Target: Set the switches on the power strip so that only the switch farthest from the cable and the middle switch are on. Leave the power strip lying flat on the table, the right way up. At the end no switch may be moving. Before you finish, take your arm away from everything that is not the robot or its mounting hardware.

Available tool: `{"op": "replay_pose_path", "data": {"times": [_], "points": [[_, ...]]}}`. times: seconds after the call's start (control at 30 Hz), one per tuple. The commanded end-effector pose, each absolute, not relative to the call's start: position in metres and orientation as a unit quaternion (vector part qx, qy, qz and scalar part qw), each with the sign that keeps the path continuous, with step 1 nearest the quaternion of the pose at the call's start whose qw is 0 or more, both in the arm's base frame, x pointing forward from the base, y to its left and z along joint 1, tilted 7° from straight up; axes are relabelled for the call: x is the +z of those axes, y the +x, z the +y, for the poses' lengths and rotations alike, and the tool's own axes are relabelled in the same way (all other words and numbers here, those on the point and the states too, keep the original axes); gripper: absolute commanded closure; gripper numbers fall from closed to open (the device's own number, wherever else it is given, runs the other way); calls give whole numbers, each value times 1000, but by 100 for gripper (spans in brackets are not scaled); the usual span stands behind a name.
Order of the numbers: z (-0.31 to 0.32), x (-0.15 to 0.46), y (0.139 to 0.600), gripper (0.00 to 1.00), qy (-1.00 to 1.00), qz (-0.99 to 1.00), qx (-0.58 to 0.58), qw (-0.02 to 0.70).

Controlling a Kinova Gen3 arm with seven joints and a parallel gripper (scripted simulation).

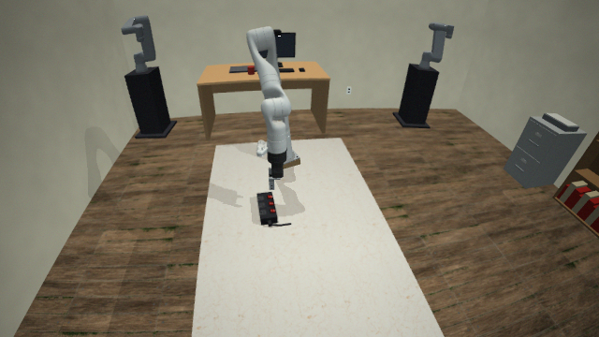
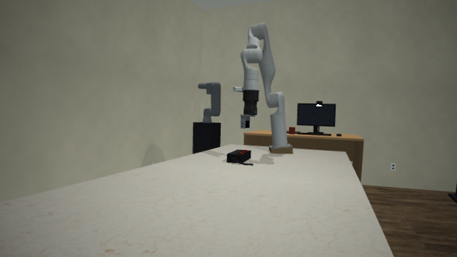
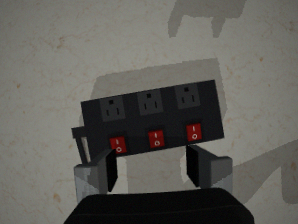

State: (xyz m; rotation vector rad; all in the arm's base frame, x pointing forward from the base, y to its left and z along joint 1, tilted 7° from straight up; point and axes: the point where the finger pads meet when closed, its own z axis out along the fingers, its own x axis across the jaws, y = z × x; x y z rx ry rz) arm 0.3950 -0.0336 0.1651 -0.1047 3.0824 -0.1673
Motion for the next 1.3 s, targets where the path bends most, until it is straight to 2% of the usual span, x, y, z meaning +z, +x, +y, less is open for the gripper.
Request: {"op": "replay_pose_path", "data": {"times": [0.0,0.57,1.27], "points": [[-34,163,395,0,-19,998,-53,27],[-41,140,390,0,224,973,-40,33],[-51,109,390,0,565,823,-28,50]]}}
